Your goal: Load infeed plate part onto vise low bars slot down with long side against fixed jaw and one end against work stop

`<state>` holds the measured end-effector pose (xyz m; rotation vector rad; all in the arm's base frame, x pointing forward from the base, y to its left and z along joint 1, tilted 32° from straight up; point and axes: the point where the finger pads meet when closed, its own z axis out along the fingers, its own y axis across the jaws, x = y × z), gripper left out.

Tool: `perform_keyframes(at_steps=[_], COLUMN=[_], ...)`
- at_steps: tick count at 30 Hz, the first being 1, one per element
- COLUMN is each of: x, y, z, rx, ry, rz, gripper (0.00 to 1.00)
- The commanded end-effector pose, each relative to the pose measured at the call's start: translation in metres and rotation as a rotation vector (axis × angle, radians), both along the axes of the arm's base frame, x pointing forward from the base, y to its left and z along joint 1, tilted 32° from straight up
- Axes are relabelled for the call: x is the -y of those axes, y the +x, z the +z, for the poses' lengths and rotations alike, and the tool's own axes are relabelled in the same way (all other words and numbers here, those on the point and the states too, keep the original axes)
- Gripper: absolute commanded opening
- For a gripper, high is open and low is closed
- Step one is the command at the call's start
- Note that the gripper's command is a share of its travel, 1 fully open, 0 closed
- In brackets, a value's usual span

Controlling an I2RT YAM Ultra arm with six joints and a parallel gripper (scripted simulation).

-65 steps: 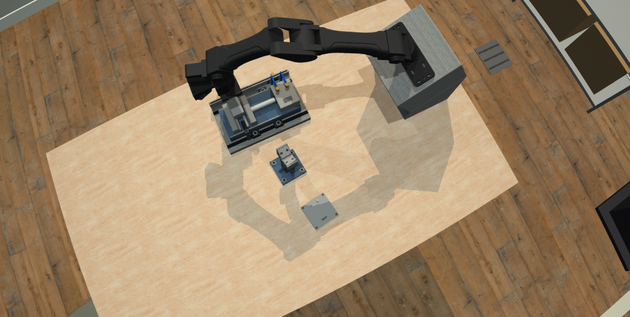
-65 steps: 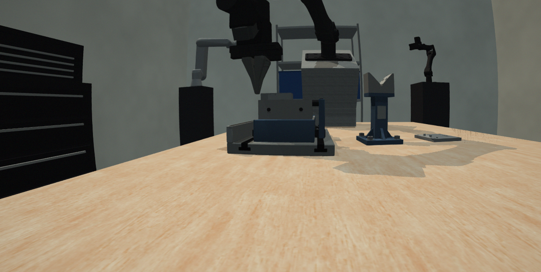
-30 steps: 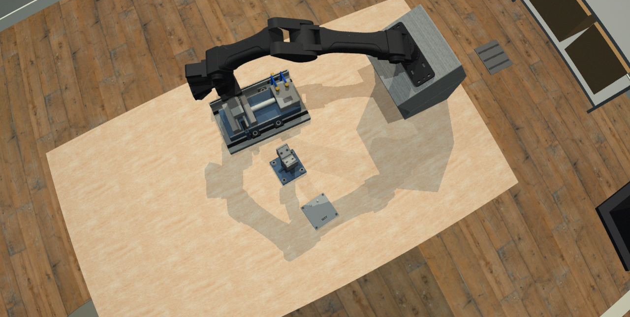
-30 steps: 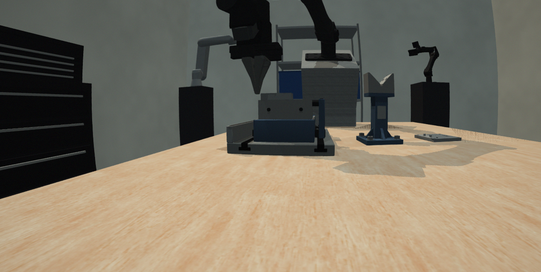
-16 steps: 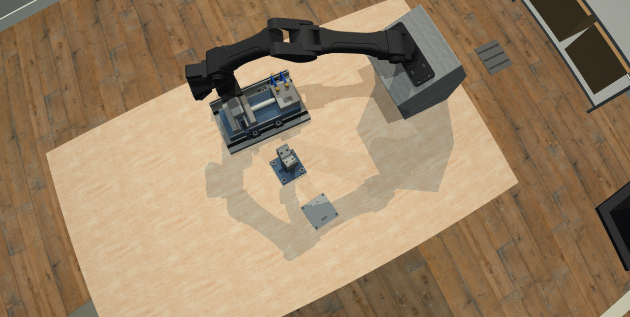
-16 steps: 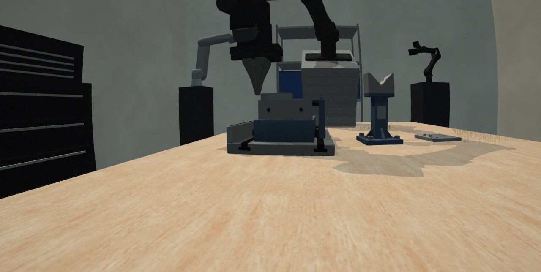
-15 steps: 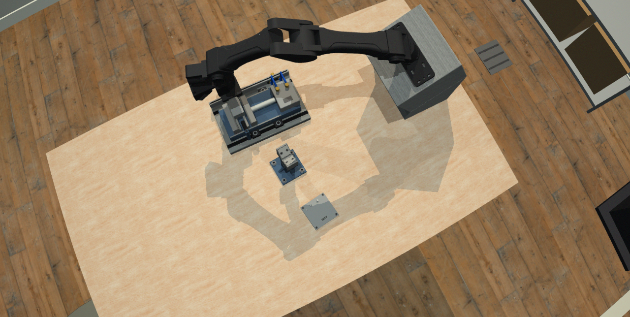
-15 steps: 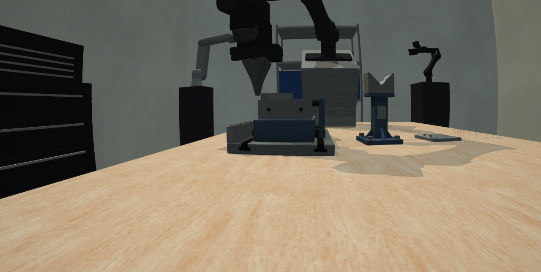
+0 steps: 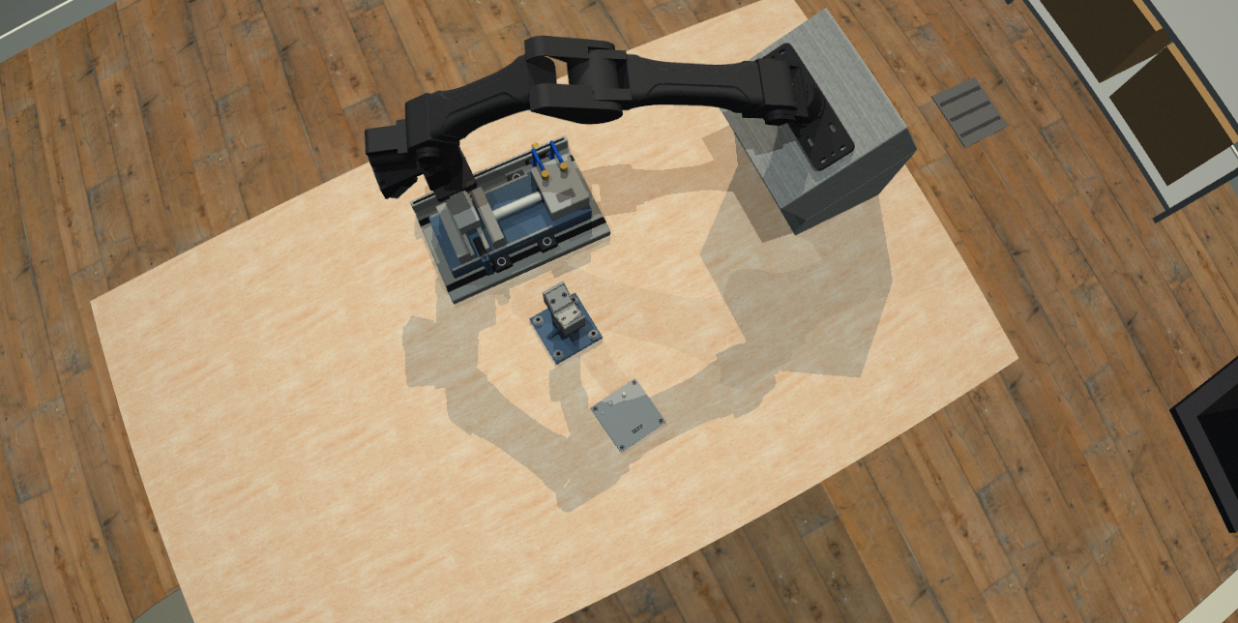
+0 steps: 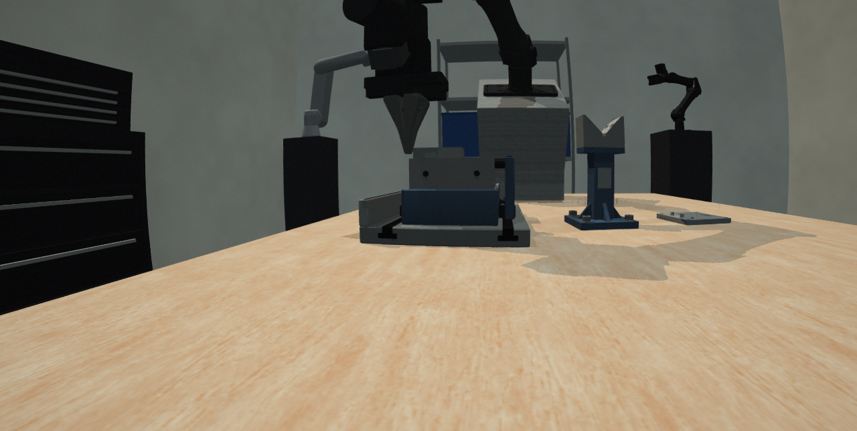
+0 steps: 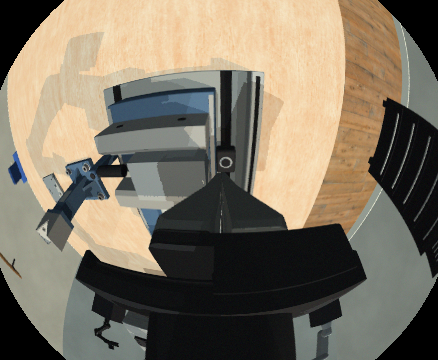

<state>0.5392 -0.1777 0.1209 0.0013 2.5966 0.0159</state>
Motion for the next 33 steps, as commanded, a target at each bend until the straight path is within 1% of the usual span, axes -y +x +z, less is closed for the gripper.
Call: perform_keyframes(at_steps=[1, 4, 13, 17, 33], x=[0.0041, 0.0038, 0.003, 0.0025, 0.0024], y=[0.0089, 0.0098, 0.0106, 0.0098, 0.0099], z=[0.0169, 0.0205, 0.0125, 0.0199, 0.0198], rx=[0.048, 0.057, 0.044, 0.054, 0.054], ry=[-0.019, -0.023, -0.018, -0.022, -0.021], rz=[-0.007, -0.006, -0.004, -0.004, -0.003], gripper=[0.0, 0.0, 0.0, 0.0, 0.0])
